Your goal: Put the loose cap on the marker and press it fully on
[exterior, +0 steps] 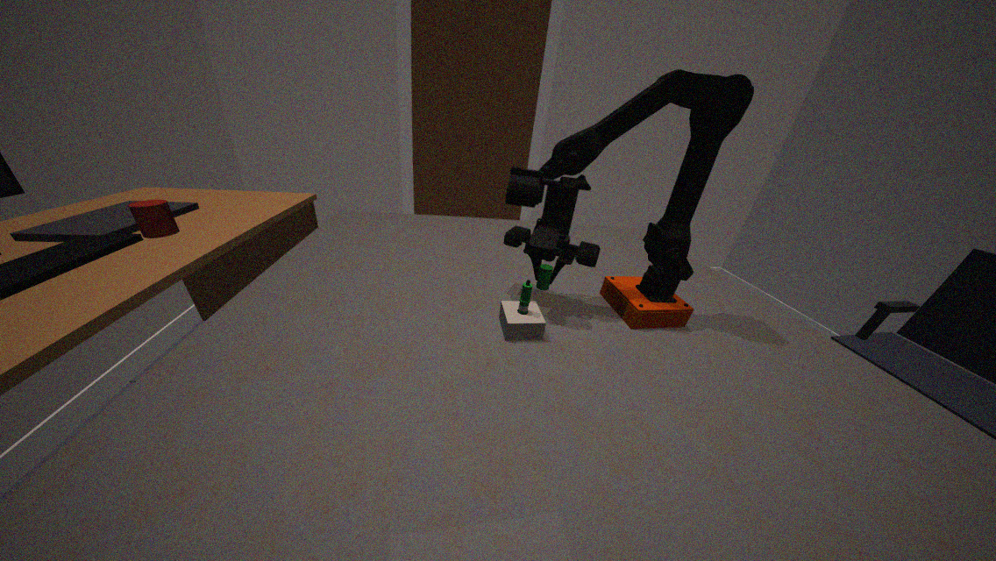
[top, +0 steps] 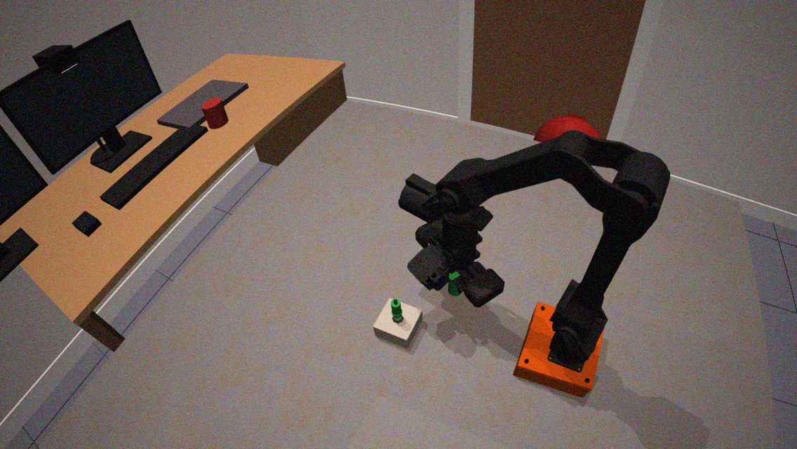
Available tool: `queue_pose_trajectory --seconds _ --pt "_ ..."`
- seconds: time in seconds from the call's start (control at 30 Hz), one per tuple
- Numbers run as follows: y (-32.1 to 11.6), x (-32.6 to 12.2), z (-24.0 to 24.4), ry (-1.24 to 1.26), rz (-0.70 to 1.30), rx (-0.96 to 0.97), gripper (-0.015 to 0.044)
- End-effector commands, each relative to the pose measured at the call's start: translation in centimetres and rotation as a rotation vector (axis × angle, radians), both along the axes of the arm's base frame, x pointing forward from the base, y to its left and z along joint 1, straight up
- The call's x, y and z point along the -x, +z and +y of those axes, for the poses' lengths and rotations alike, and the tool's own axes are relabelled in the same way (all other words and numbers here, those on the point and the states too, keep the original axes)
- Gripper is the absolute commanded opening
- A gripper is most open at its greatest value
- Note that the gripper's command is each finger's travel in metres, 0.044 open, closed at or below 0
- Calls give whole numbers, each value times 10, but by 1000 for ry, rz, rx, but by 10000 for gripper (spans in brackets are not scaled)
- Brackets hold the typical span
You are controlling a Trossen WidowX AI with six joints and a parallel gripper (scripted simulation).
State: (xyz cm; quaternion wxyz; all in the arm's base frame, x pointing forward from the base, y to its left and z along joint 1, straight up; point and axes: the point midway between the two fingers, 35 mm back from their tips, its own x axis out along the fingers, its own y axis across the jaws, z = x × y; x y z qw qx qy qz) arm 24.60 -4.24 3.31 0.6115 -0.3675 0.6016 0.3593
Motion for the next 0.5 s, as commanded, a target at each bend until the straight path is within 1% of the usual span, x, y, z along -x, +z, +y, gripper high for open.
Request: queue_pose_trajectory --seconds 0.0,0.2,0.47 --pt "12 -2 0 -1 -8 -4 0" --pt "30 1 0 -1 -8 -4 0" --pt "40 -8 9 -1 -9 -4 0"
